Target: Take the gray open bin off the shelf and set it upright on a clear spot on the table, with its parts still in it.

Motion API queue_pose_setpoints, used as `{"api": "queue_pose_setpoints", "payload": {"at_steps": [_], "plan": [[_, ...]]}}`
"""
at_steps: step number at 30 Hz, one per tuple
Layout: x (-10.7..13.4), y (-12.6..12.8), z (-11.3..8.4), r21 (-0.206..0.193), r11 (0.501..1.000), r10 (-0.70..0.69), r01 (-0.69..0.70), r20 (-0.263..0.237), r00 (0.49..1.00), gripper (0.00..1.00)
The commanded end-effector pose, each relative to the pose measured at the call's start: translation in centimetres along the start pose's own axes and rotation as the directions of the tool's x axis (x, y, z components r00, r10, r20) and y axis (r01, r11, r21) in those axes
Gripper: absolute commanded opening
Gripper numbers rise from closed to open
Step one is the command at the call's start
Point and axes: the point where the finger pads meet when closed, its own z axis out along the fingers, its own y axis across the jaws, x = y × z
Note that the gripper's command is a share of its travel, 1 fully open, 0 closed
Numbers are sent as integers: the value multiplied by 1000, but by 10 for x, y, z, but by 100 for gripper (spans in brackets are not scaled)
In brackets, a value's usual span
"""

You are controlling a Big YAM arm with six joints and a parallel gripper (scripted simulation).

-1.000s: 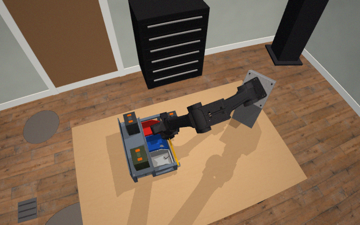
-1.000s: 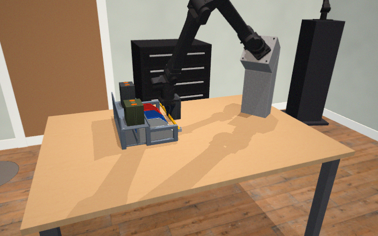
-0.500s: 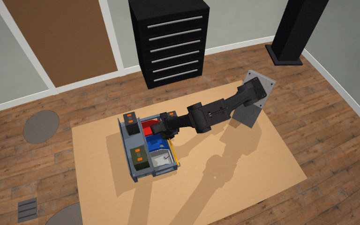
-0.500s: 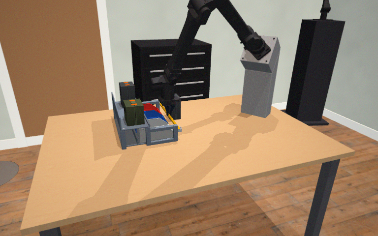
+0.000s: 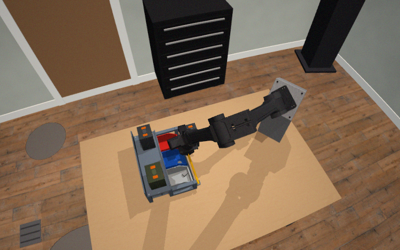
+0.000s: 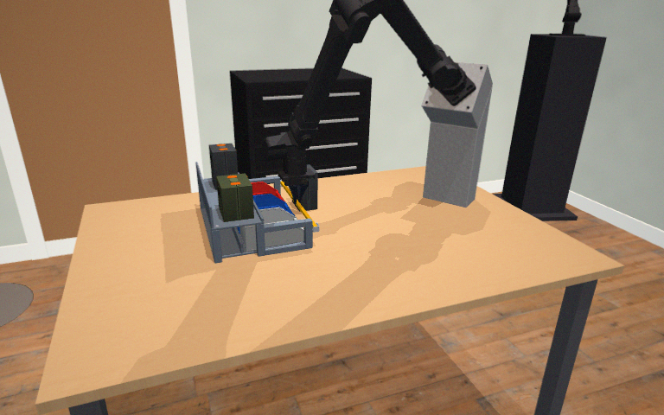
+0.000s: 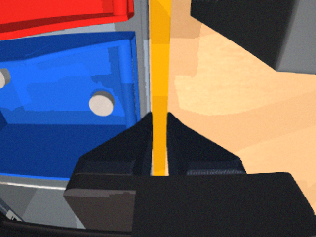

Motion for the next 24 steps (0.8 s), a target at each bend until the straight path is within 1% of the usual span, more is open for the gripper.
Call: {"api": "queue_pose_setpoints", "payload": {"at_steps": [1, 24], "plan": [[-5, 8, -22, -19, 1000, 1, -1, 13, 1000, 0], [-5, 7, -38, -19, 1000, 1, -1, 13, 1000, 0]]}}
